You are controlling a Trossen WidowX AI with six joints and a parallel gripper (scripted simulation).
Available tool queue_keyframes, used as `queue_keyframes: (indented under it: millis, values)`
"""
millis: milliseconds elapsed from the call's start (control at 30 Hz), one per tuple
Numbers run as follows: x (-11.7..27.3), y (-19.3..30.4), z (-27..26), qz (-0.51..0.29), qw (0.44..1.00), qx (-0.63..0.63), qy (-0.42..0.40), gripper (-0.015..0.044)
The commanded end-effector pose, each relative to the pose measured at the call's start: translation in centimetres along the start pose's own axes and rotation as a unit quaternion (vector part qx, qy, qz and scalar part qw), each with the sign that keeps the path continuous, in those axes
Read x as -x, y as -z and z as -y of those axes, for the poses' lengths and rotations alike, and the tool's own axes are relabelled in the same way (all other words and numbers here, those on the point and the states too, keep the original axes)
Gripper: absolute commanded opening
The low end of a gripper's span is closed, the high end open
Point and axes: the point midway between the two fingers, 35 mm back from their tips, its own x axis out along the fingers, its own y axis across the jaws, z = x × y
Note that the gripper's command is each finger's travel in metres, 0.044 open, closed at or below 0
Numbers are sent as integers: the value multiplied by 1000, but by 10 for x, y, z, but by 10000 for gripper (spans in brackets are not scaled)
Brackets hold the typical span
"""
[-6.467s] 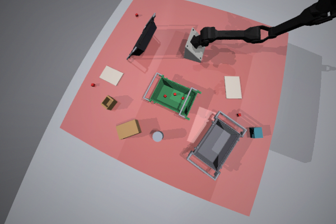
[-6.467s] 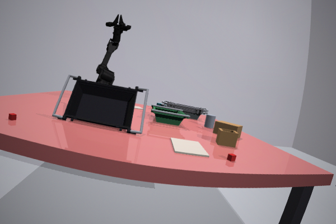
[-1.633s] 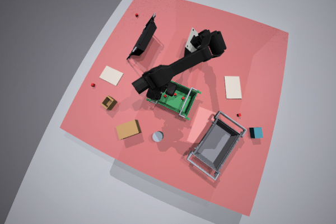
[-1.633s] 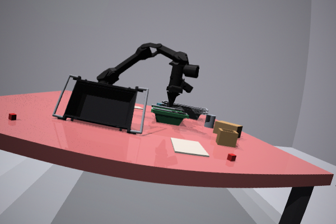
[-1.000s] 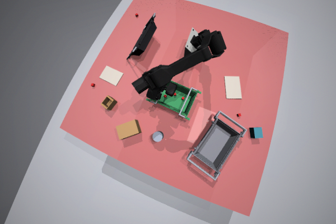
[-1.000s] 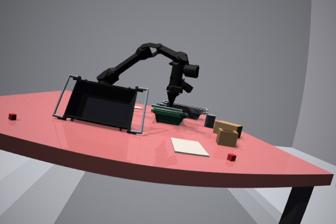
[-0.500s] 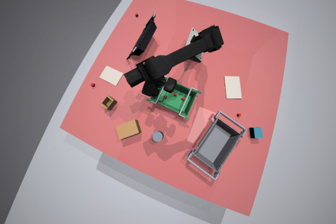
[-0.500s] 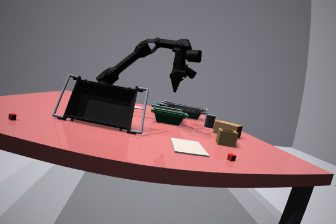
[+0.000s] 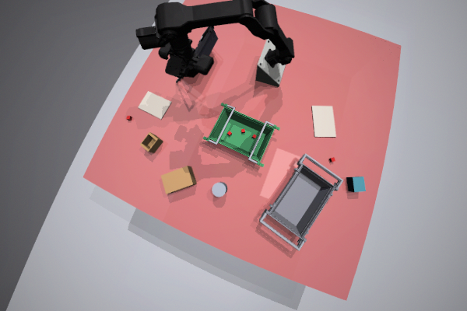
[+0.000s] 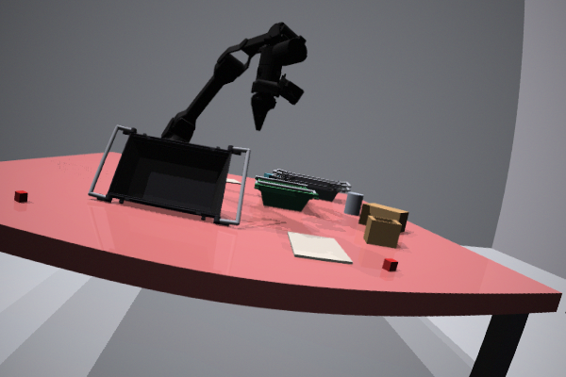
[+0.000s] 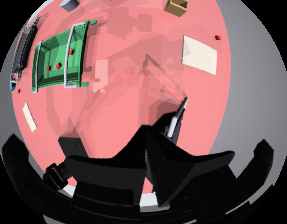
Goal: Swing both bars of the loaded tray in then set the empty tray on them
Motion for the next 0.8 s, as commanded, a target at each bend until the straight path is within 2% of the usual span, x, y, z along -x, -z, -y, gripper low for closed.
queue_keyframes:
  millis: [0,267,567,767]
  values:
    - [6,56,43,-5,1000,5,-2,0]
    - [2,166,94,-8,1000,18,-20,0]
    - [0,168,95,-8,1000,18,-20,0]
    - [-16,167,96,-8,1000,18,-21,0]
